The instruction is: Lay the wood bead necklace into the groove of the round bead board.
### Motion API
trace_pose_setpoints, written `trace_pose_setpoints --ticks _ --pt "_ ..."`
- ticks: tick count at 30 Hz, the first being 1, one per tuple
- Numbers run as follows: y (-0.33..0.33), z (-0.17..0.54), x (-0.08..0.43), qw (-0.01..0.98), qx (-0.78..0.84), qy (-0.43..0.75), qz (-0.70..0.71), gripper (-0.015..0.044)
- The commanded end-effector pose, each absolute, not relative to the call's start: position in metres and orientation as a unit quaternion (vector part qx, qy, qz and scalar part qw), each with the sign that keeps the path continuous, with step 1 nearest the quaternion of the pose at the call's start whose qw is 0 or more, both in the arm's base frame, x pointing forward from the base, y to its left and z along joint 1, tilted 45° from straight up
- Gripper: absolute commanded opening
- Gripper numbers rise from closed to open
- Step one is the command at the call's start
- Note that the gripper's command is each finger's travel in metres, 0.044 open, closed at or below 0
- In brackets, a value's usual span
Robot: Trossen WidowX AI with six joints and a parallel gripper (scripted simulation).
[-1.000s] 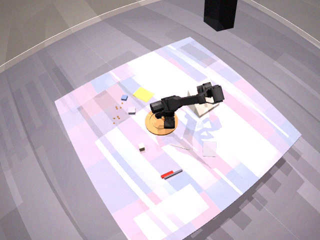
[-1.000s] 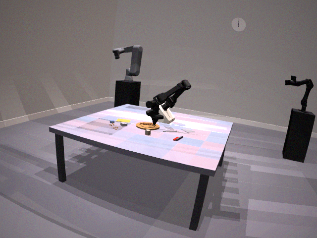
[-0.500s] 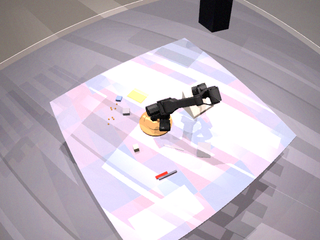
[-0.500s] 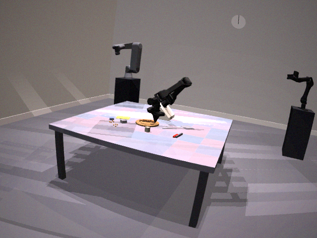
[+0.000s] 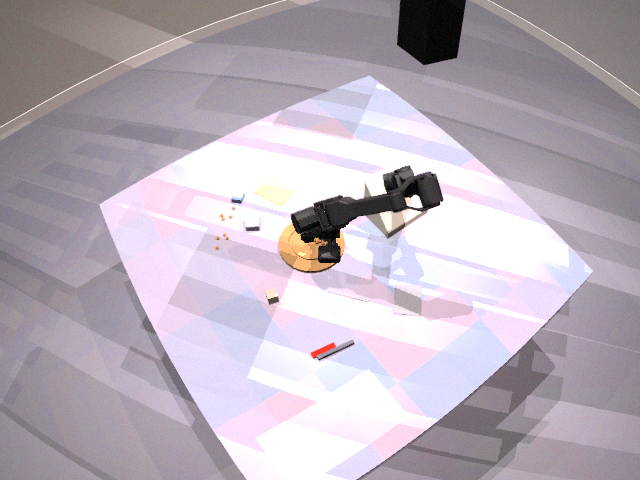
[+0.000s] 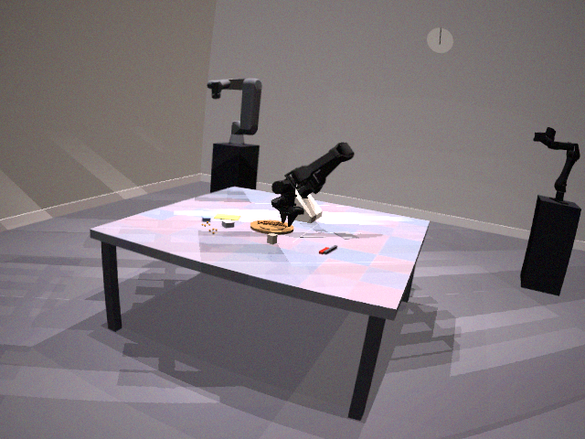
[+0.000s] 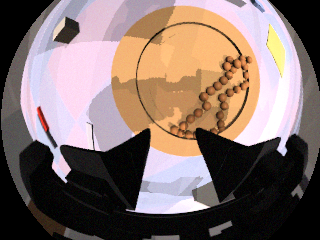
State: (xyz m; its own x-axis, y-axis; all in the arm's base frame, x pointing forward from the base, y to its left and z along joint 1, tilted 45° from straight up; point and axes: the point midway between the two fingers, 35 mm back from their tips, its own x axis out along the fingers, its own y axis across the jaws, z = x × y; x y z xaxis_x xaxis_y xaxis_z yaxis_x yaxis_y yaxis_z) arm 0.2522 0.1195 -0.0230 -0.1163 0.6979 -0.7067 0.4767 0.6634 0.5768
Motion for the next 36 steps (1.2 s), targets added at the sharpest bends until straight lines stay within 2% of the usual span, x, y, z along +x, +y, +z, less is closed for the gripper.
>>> trace_pose_setpoints --ticks 1,5,32,36 --pt "0.119 -0.023 0.252 0.534 0.396 0.74 0.104 0.0341" --pt "0.119 -0.022 0.251 0.531 0.396 0.742 0.104 0.044" --pt "0.119 -0.022 0.251 0.532 0.394 0.742 0.105 0.044" --pt "0.105 -0.02 0.255 0.471 0.467 0.749 -0.004 0.0335"
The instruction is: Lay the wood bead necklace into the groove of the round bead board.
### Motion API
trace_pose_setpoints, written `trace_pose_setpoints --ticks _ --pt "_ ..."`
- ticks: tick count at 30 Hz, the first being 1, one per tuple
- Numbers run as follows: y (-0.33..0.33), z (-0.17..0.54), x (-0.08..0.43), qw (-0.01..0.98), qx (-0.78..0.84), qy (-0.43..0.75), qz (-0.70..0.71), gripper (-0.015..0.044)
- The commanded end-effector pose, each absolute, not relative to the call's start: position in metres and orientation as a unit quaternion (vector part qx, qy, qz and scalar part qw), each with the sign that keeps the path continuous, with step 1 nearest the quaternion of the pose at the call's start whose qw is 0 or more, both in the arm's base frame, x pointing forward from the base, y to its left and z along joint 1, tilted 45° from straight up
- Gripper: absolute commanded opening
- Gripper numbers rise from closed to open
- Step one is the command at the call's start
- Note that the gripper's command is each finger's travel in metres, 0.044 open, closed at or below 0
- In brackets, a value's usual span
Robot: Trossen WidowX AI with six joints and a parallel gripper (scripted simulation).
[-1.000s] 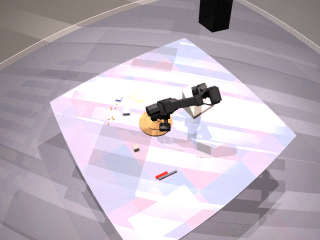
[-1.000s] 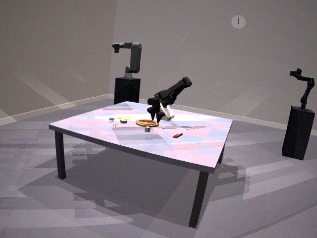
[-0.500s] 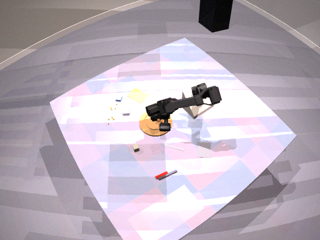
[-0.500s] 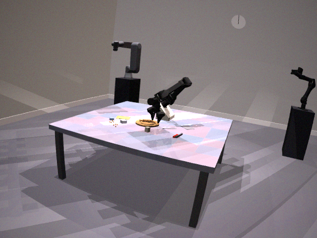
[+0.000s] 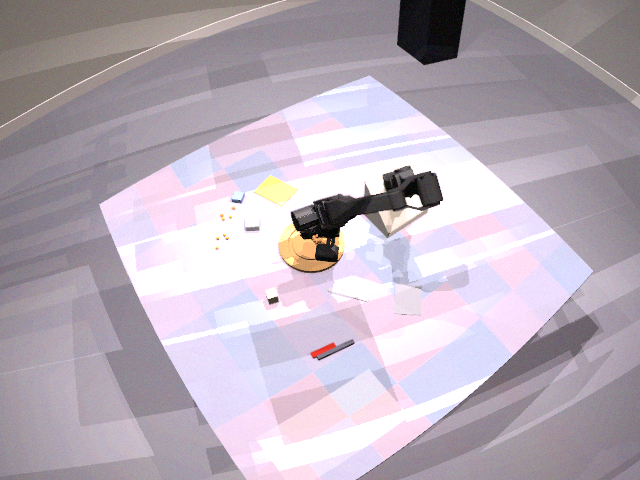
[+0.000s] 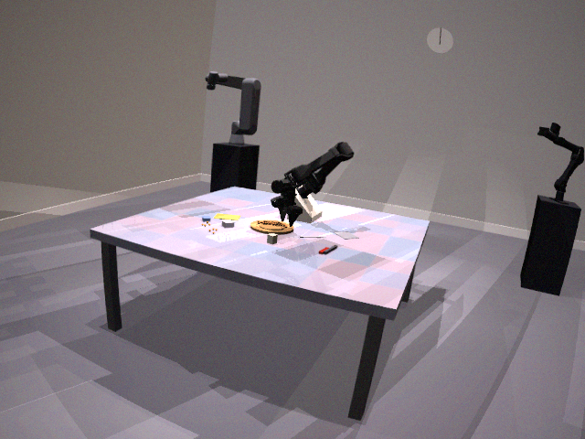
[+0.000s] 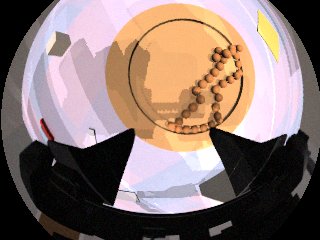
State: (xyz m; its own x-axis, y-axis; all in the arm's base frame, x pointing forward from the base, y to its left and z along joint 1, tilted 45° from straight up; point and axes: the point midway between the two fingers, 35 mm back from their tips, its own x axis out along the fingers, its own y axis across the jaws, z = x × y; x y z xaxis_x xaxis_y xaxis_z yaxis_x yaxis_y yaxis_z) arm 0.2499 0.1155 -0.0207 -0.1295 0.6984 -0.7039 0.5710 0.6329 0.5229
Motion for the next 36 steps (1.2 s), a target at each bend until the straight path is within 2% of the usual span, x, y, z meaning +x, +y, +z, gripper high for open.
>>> trace_pose_setpoints --ticks 1,5,8,36 --pt "0.099 -0.019 0.256 0.442 0.494 0.747 -0.049 0.0309" --pt "0.081 -0.016 0.26 0.337 0.571 0.723 -0.194 0.0204" --pt "0.08 -0.016 0.26 0.331 0.574 0.722 -0.2 0.0125" --pt "0.1 -0.036 0.259 0.334 0.575 0.72 -0.198 0.012"
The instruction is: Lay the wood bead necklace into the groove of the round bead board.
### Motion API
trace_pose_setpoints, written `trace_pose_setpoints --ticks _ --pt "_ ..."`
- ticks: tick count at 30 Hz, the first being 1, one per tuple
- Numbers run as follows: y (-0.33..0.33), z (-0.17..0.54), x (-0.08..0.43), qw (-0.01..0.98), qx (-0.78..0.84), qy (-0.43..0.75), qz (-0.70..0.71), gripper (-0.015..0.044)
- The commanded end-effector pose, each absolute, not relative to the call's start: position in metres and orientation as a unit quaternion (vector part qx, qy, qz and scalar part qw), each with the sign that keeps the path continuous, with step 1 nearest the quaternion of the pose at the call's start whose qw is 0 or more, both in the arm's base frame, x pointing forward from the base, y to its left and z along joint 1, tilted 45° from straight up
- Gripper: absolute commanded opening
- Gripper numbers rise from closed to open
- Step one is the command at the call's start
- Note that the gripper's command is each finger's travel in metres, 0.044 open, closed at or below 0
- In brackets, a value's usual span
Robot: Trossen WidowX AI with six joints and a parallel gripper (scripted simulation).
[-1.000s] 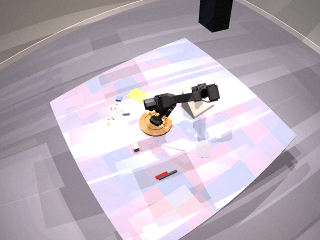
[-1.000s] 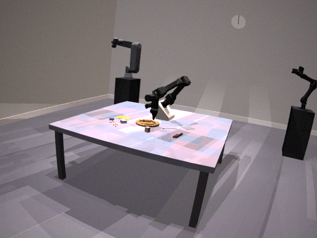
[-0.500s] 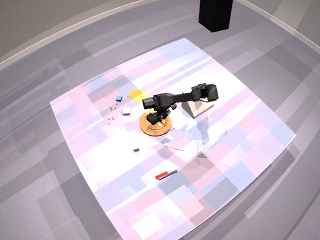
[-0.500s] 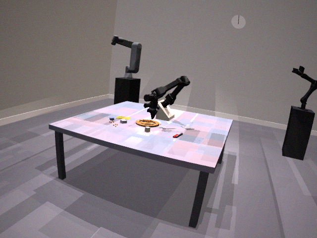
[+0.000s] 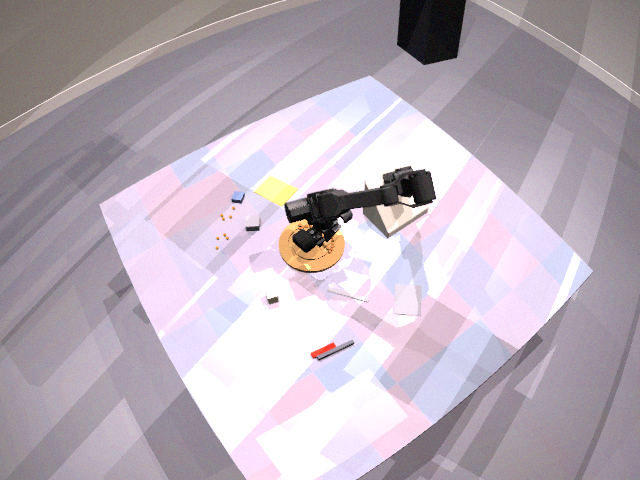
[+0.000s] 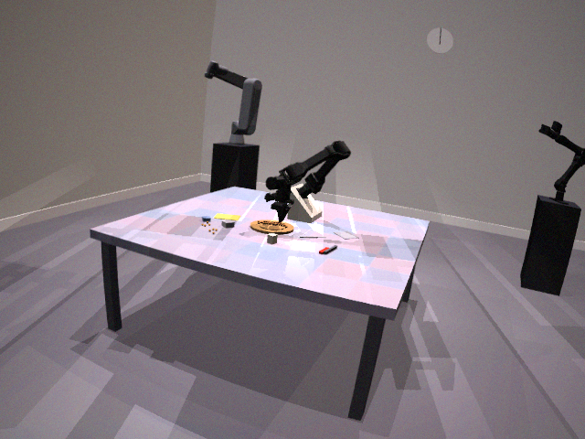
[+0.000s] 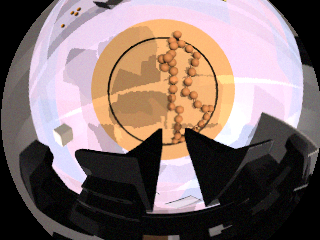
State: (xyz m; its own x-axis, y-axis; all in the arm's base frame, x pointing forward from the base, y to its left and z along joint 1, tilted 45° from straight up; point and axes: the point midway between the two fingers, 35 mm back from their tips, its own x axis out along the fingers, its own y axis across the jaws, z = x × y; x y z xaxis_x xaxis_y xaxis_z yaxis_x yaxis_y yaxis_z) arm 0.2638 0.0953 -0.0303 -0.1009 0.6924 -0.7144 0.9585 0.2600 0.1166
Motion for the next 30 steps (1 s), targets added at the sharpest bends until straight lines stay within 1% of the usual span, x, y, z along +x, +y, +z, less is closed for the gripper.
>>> trace_pose_setpoints --ticks 1,15,19,20,30 --pt "0.1008 -0.0368 0.2581 0.334 0.575 0.72 -0.199 0.012" --pt "0.1079 -0.044 0.255 0.331 0.574 0.722 -0.2 0.012" --pt "0.1067 -0.0427 0.2573 0.335 0.574 0.72 -0.198 0.0015" --pt "0.1067 -0.0427 0.2573 0.335 0.574 0.72 -0.198 0.0" --pt "0.1067 -0.0427 0.2573 0.335 0.574 0.72 -0.198 0.0"
